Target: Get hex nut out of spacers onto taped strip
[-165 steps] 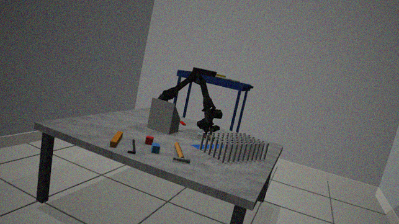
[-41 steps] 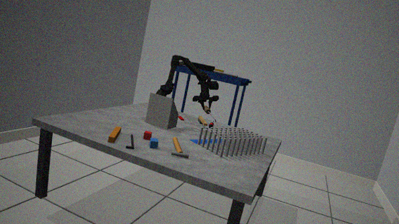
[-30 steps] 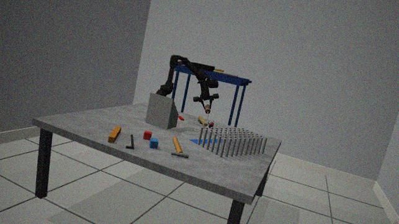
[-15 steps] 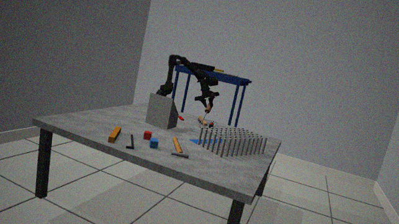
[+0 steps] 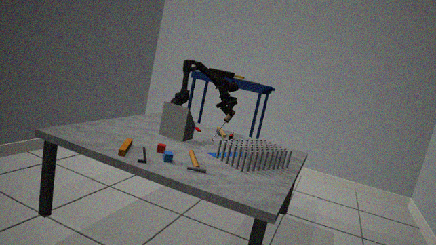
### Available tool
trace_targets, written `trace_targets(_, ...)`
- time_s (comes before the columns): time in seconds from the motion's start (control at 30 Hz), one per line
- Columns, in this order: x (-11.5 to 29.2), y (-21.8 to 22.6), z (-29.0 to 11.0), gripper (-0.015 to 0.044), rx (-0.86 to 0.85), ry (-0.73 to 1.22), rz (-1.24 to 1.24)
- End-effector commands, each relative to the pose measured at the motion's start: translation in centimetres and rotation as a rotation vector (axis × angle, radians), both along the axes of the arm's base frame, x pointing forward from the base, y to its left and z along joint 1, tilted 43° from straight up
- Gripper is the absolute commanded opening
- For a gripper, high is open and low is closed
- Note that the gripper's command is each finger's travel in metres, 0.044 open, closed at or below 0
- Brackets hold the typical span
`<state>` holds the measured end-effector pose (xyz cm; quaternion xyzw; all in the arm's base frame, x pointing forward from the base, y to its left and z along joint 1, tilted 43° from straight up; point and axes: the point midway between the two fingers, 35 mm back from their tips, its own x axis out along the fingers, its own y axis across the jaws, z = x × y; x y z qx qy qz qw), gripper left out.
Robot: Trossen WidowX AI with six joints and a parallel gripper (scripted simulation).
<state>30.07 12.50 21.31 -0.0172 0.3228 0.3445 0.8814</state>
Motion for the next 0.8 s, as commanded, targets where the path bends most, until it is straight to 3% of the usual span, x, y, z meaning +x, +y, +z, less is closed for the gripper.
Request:
trace_targets(0.0,-0.1,0.1,0.8,0.0000,0.114,0.068,-0.070)
trace_targets(0.77,-2.6,2.6,2.7,0.0000,0.632,0.552,-0.276)
